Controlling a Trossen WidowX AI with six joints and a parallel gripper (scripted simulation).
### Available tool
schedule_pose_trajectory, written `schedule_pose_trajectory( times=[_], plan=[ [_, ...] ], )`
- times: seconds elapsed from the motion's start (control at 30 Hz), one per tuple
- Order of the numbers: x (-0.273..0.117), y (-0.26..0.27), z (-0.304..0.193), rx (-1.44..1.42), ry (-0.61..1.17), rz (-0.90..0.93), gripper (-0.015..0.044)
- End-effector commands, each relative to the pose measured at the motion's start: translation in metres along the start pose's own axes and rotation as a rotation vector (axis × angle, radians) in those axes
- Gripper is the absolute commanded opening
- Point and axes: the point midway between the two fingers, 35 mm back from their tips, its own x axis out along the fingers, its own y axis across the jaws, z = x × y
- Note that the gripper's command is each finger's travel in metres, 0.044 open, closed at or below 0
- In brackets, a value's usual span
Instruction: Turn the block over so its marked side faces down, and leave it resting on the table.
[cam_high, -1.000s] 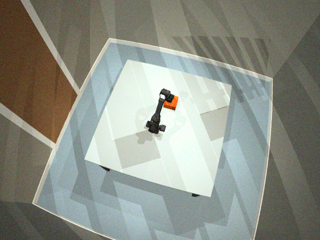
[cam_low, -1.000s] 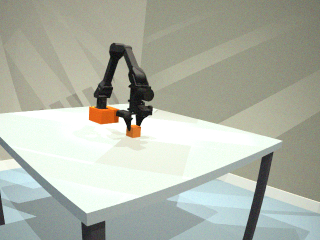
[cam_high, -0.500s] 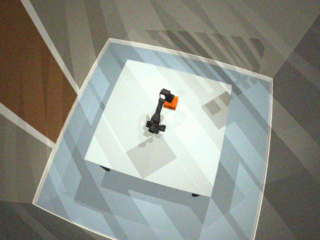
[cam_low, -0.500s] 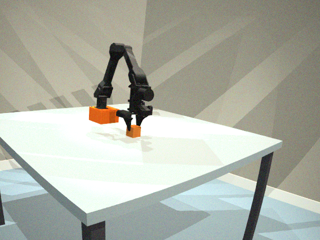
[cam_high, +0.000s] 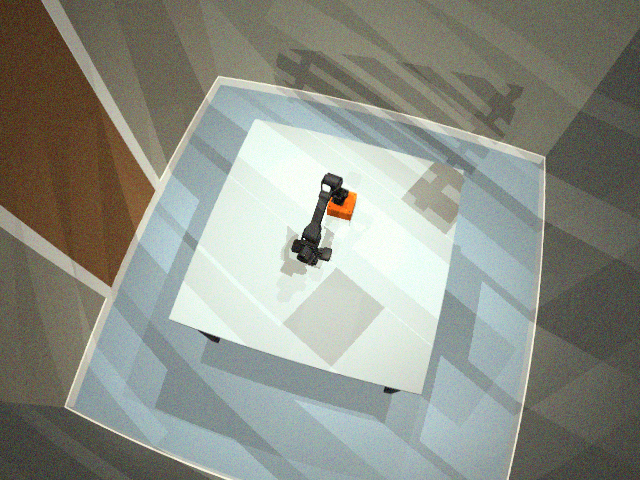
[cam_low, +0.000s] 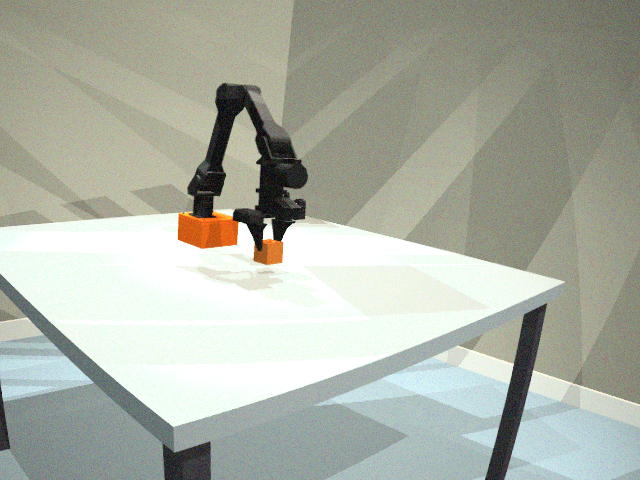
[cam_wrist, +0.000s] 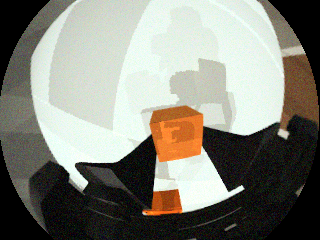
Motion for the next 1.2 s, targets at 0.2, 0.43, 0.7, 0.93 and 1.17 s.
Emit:
schedule_pose_trajectory(
  times=[0.2,0.43,0.7,0.93,1.17],
  plan=[
    [0.005,0.001,0.0,-0.007,-0.146,0.009,0.0],
    [0.006,0.0,-0.001,-0.002,-0.26,0.008,0.0],
    [0.006,0.0,-0.003,0.0,-0.39,0.005,0.0],
    [0.004,0.0,-0.007,0.0,-0.478,0.002,0.0],
    [0.013,-0.001,-0.002,0.003,-0.526,0.002,0.0]
  ],
)
